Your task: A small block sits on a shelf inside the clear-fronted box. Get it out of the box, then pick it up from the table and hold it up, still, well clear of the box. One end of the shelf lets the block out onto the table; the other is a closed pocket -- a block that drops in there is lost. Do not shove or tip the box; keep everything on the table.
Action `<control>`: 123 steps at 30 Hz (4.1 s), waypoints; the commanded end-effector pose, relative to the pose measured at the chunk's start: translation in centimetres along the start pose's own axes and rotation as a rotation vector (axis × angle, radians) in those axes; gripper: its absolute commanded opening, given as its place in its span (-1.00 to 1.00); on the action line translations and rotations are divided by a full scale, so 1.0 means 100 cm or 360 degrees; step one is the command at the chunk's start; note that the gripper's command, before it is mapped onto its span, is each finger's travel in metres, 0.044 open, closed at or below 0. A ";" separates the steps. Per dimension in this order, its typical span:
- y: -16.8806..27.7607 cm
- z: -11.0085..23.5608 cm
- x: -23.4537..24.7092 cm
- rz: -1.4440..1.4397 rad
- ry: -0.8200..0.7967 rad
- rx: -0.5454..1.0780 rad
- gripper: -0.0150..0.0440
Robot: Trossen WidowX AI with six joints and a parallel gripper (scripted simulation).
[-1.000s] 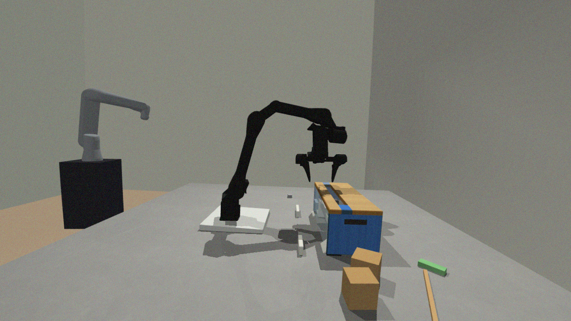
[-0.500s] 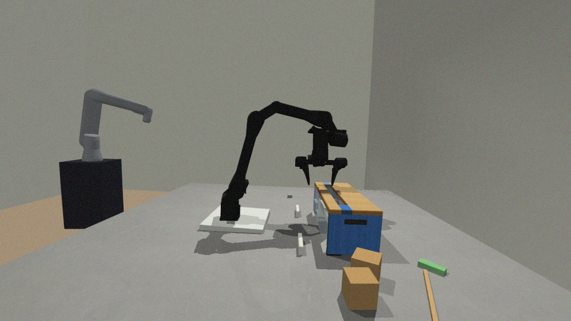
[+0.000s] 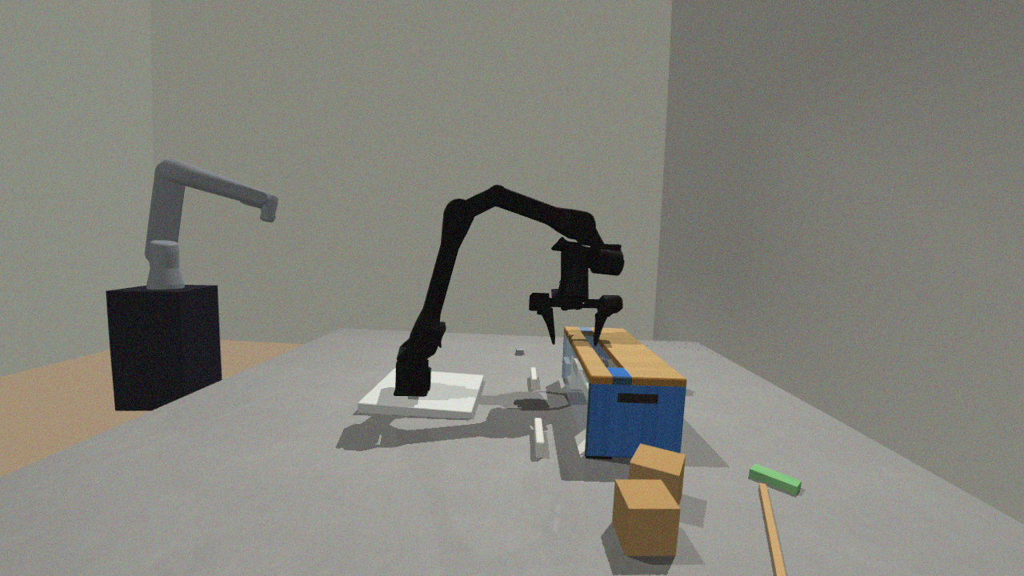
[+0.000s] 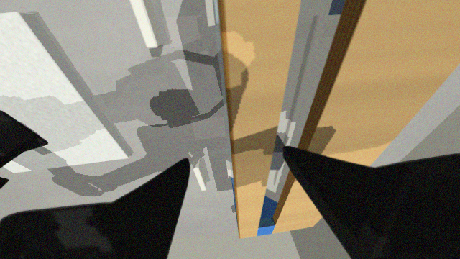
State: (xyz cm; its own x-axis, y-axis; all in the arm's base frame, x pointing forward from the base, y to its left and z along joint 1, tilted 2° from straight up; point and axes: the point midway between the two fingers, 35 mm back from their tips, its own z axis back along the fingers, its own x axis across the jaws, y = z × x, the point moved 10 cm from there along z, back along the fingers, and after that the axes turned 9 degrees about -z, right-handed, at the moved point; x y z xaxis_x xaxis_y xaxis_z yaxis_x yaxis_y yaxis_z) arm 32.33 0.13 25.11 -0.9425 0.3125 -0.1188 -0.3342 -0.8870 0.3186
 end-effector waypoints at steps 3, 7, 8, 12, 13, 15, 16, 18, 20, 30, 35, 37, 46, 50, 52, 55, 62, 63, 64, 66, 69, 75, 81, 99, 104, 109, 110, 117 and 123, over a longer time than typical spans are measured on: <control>-0.002 -0.011 0.001 0.0007 -0.0002 0.0007 0.86; -0.004 -0.018 0.002 0.0007 -0.0002 0.0007 0.86; -0.004 -0.020 0.003 0.0007 -0.0002 0.0007 0.86; -0.006 -0.026 0.004 0.0007 -0.0002 0.0008 0.86; -0.006 -0.028 0.004 0.0007 -0.0002 0.0008 0.86; -0.007 -0.031 0.005 0.0007 -0.0003 0.0008 0.86; -0.007 -0.032 0.005 0.0007 -0.0003 0.0008 0.86; -0.008 -0.036 0.006 0.0007 -0.0003 0.0008 0.86; -0.008 -0.038 0.006 0.0007 -0.0003 0.0008 0.86; 0.008 -0.039 0.002 0.0001 -0.0001 0.0004 0.86; 0.020 -0.043 0.000 0.0001 0.0000 0.0006 0.86; 0.025 -0.045 0.000 0.0001 0.0000 0.0007 0.86; 0.046 -0.052 -0.004 0.0001 0.0000 0.0011 0.86; 0.055 -0.055 -0.005 0.0001 0.0001 0.0012 0.86; 0.060 -0.057 -0.006 0.0001 0.0001 0.0013 0.86; 0.067 -0.059 -0.007 0.0001 0.0001 0.0014 0.86; 0.084 -0.065 -0.010 0.0001 0.0002 0.0017 0.86; 0.086 -0.066 -0.011 0.0001 0.0002 0.0018 0.86; 0.089 -0.067 -0.011 0.0001 0.0002 0.0018 0.86; 0.094 -0.068 -0.012 0.0001 0.0002 0.0019 0.86; 0.101 -0.071 -0.013 0.0001 0.0002 0.0020 0.86; 0.115 -0.076 -0.015 0.0001 0.0003 0.0023 0.86; 0.130 -0.081 -0.018 0.0002 0.0003 0.0026 0.86; 0.148 -0.028 -0.021 -0.0007 0.0020 0.0033 0.86; 0.157 -0.029 -0.017 -0.0530 0.0037 -0.0024 0.47; 0.176 -0.031 -0.010 -0.1430 0.0069 -0.0114 0.47; 0.179 -0.031 -0.009 -0.1610 0.0072 -0.0135 0.47; 0.201 -0.034 0.003 -0.2853 0.0017 -0.0305 0.47; 0.209 -0.036 0.009 -0.3405 -0.0095 -0.0405 0.47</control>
State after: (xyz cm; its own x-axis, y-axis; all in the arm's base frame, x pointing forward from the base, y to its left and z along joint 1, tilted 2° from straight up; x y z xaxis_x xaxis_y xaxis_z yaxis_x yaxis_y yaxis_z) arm 26.69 -17.64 28.43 0.0226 0.9496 -0.3127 -0.9926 -0.0159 -0.1201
